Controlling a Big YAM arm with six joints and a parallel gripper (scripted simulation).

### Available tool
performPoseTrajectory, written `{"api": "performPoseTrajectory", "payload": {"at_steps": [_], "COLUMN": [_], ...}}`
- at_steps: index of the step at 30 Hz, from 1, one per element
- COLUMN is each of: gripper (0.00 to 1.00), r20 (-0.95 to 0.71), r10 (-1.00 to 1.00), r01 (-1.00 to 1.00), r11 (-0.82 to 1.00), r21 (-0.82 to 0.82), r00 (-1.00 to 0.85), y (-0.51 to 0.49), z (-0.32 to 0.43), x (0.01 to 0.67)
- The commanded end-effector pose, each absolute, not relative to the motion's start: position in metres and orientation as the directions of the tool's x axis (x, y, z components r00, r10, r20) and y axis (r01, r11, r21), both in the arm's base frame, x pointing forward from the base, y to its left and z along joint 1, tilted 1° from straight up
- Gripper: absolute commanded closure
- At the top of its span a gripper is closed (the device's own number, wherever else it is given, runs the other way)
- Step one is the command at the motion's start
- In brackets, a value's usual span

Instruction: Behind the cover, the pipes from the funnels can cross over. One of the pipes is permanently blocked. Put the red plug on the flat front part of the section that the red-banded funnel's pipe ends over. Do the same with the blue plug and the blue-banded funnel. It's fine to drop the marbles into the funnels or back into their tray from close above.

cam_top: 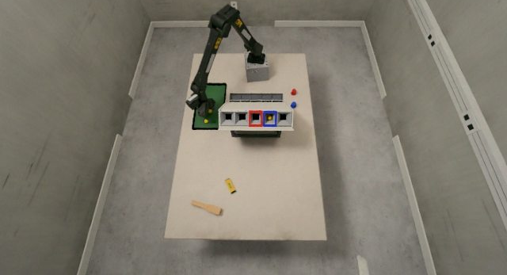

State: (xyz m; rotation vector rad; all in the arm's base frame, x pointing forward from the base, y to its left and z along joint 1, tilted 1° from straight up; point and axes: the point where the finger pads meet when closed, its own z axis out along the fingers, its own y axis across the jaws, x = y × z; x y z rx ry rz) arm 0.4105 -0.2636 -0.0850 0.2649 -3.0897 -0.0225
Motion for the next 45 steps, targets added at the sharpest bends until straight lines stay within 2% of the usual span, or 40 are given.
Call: {"api": "performPoseTrajectory", "payload": {"at_steps": [1,45], "gripper": [0.20,0.20], "r20": [0.026,-0.002], "r10": [-0.171,-0.171], "r01": [-0.171,-0.171], "r11": [0.985,0.985], "r21": [0.008,-0.018], "r00": [-0.985,-0.985], "y": [-0.272,-0.262], "z": [-0.090,-0.110], "x": [0.420,0.405]}}
